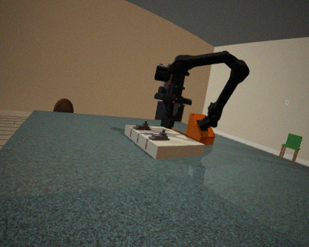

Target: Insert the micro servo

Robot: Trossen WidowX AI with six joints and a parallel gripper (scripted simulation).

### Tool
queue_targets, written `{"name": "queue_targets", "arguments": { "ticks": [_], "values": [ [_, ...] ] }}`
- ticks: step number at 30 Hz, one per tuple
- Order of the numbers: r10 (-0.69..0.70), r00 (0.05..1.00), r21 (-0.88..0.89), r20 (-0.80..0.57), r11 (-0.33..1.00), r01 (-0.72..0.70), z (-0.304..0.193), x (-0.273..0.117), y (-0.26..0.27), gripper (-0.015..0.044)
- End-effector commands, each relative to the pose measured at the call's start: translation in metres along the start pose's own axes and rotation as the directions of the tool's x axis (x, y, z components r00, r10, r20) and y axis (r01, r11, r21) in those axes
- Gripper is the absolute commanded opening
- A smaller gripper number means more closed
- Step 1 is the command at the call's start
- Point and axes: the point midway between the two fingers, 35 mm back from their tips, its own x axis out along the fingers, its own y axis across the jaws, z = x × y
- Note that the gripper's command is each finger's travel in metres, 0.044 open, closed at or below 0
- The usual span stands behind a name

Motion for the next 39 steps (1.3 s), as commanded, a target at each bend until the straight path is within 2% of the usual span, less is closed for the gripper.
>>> {"name": "queue_targets", "arguments": {
  "ticks": [1, 9, 18, 29, 39],
  "values": [
    [0.003, 1.0, 0.163, -0.003, 0.987, -0.002, -0.0008, -0.0002, 0.0002, 0.0],
    [0.003, 1.0, 0.427, -0.003, 0.904, -0.001, -0.0008, -0.0002, 0.0001, 0.0],
    [0.003, 1.0, 0.684, -0.003, 0.73, 0.0, -0.0008, -0.0002, 0.0001, 0.0],
    [0.003, 1.0, 0.906, -0.004, 0.423, 0.002, -0.0008, -0.0002, 0.0001, 0.0],
    [0.003, 1.0, 0.996, -0.004, 0.091, 0.003, -0.0008, -0.0002, 0.0001, 0.0]
  ]
}}
